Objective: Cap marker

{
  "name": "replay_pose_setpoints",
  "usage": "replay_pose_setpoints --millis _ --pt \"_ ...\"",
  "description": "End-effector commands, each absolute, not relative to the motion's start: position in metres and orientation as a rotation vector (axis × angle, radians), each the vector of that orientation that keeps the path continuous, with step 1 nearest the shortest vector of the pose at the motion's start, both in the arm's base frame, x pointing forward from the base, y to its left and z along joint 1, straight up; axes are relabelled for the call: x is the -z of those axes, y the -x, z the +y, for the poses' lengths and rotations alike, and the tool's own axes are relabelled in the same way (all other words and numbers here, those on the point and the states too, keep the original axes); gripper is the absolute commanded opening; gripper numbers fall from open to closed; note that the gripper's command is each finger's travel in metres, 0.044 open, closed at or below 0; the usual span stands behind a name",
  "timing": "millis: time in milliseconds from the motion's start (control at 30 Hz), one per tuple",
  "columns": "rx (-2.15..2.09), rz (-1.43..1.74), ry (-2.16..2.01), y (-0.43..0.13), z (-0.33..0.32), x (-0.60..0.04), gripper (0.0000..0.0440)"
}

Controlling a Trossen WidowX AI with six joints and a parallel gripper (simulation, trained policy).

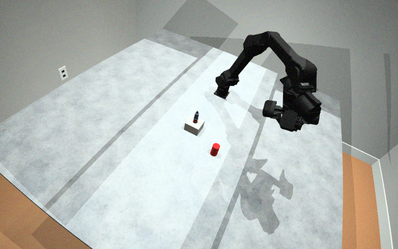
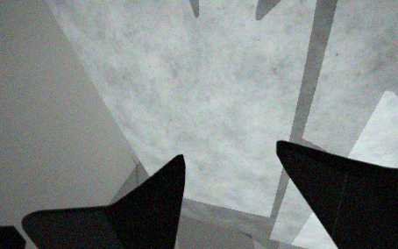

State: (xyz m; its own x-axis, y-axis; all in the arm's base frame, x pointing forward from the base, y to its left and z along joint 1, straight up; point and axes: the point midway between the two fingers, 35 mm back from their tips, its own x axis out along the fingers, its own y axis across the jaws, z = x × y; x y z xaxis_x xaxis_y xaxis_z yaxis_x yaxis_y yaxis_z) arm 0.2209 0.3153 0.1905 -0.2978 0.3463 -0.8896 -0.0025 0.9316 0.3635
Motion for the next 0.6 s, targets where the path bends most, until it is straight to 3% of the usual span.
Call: replay_pose_setpoints --millis 0,567 --pt "-0.333 1.828 -0.256 -0.237 0.305 -0.188 0.0325" --pt "-0.244 1.759 -0.254 -0.296 0.251 -0.174 0.0322"
